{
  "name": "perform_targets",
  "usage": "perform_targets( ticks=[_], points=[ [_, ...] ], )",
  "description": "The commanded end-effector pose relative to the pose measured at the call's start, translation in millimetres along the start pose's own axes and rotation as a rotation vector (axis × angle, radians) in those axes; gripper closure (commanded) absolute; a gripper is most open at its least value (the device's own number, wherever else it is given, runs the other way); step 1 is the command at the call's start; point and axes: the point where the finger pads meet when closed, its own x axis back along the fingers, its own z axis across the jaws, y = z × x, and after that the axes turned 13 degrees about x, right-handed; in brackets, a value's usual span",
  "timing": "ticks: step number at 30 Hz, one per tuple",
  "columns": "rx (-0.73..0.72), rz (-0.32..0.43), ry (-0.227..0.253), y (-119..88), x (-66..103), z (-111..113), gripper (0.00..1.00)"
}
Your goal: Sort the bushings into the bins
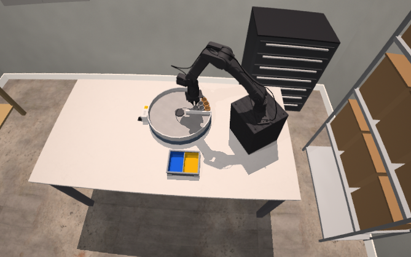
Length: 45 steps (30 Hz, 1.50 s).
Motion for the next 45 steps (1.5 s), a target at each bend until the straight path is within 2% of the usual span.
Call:
perform_targets(
  ticks=[1, 3, 6, 39, 45],
  points=[
    [-0.067, -0.038, 0.018, 10, 0.2, 12, 0.86],
    [-0.074, -0.055, 0.033, 16, 10.3, 13, 0.86],
    [-0.076, -0.037, 0.016, 11, 8.1, 8, 0.86],
    [-0.073, -0.037, 0.017, 12, 8.3, 10, 0.86],
    [-0.071, -0.023, 0.003, 8, 2.1, 8, 0.86]
  ],
)
